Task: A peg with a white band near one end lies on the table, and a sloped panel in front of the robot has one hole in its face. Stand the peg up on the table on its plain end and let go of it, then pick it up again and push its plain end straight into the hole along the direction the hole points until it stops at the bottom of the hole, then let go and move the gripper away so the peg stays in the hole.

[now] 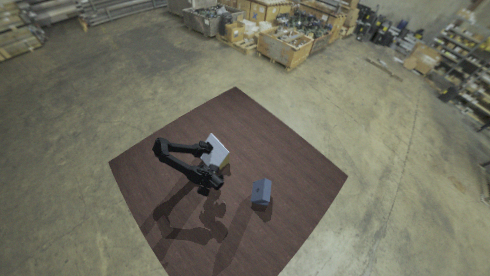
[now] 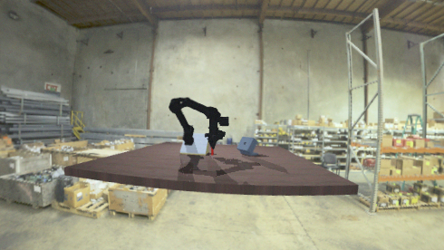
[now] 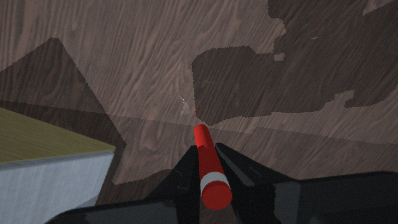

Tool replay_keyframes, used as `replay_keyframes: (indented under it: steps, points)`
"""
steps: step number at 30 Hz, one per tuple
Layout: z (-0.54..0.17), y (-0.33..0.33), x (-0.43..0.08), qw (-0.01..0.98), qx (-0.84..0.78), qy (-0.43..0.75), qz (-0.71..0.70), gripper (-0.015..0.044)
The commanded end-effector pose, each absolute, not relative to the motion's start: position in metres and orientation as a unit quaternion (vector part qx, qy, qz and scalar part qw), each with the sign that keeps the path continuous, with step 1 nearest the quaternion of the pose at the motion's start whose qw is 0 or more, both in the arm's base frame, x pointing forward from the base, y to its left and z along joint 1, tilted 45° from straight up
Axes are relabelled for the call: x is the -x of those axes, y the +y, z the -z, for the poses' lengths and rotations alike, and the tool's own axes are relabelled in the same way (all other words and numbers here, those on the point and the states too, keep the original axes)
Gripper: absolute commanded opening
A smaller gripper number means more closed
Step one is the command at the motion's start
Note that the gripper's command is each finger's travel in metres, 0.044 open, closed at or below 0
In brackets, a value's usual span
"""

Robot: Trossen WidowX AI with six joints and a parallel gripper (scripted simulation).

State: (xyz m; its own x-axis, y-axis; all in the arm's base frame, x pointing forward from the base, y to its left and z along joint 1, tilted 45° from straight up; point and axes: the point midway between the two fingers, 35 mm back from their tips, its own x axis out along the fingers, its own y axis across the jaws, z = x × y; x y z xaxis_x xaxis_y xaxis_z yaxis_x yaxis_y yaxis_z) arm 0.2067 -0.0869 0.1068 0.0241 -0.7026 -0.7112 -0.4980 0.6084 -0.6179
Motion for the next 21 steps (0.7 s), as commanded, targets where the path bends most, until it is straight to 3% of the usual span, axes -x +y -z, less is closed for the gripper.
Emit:
replay_keyframes:
  steps: [1, 21]
  points:
    - [-0.117, -0.076, -0.209, 0.572, 0.431, 0.692, 0.089, 0.0]
    - [-0.145, -0.04, -0.208, 0.573, 0.432, 0.692, 0.083, 0.0]
